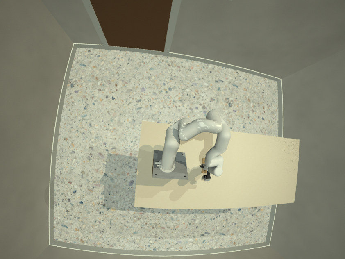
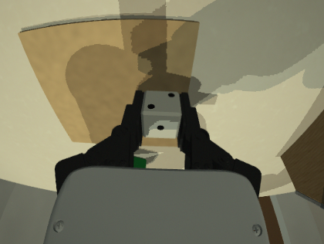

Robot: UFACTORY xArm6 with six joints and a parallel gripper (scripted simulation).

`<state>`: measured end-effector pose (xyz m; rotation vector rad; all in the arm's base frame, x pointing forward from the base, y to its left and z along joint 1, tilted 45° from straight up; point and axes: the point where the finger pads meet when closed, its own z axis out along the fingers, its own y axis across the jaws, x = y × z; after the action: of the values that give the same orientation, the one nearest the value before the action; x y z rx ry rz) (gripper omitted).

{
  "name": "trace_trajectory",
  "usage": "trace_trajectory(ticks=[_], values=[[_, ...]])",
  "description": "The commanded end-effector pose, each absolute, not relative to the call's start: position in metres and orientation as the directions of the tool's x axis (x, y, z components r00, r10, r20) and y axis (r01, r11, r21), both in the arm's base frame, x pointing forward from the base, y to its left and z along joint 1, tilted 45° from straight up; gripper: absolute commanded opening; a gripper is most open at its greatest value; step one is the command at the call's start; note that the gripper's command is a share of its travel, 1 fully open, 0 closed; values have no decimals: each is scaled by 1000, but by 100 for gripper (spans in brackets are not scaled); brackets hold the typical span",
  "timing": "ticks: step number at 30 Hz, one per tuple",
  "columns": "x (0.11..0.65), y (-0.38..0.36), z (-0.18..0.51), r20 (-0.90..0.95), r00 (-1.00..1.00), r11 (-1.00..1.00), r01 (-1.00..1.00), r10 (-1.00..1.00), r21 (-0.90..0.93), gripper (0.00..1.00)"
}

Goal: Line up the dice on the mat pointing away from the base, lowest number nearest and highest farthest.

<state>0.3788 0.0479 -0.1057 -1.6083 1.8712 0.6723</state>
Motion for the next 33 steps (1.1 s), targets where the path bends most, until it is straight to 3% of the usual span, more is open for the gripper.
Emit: trace_trajectory(ticks=[1, 20, 27, 33], values=[[380, 47, -105, -706, -108, 149, -989, -700, 4, 27], [380, 47, -105, -706, -108, 149, -989, -700, 4, 27], [380, 47, -105, -706, -108, 149, -989, -700, 4, 39], [380, 47, -105, -706, -108, 149, -989, -700, 4, 43]])
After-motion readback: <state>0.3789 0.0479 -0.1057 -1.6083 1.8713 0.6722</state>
